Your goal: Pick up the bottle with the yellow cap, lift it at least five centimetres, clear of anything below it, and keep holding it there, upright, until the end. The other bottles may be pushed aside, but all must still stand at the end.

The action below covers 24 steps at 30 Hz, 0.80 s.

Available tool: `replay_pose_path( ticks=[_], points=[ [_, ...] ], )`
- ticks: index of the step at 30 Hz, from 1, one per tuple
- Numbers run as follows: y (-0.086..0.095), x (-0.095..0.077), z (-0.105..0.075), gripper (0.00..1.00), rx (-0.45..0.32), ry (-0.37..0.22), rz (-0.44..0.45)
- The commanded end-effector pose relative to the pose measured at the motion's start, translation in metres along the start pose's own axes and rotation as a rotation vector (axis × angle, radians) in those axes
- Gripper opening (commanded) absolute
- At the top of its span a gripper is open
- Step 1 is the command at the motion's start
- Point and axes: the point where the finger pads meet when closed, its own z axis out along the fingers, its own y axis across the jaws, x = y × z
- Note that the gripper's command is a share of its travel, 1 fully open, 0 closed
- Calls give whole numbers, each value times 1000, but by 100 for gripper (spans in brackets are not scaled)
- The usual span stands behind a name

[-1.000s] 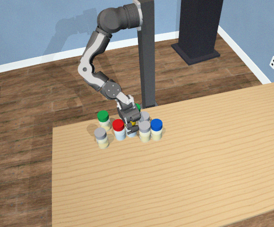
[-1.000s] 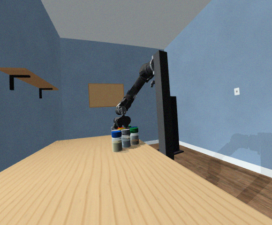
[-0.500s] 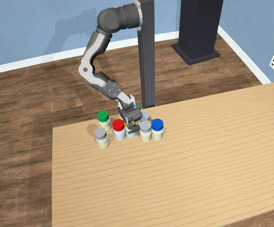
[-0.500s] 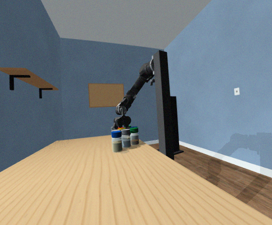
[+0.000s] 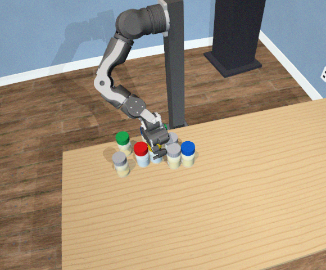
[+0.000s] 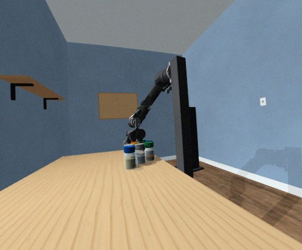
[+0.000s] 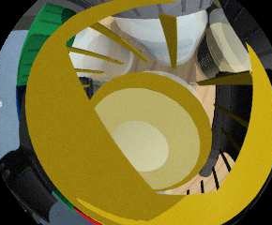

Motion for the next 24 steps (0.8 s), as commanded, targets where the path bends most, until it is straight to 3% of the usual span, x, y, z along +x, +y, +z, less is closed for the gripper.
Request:
replay_pose_path(
  ticks=[1, 24],
  points=[
    [2, 1, -1, 45, -6, 2, -2],
    [5, 1, -3, 45, -13, 0, 0]
  ],
)
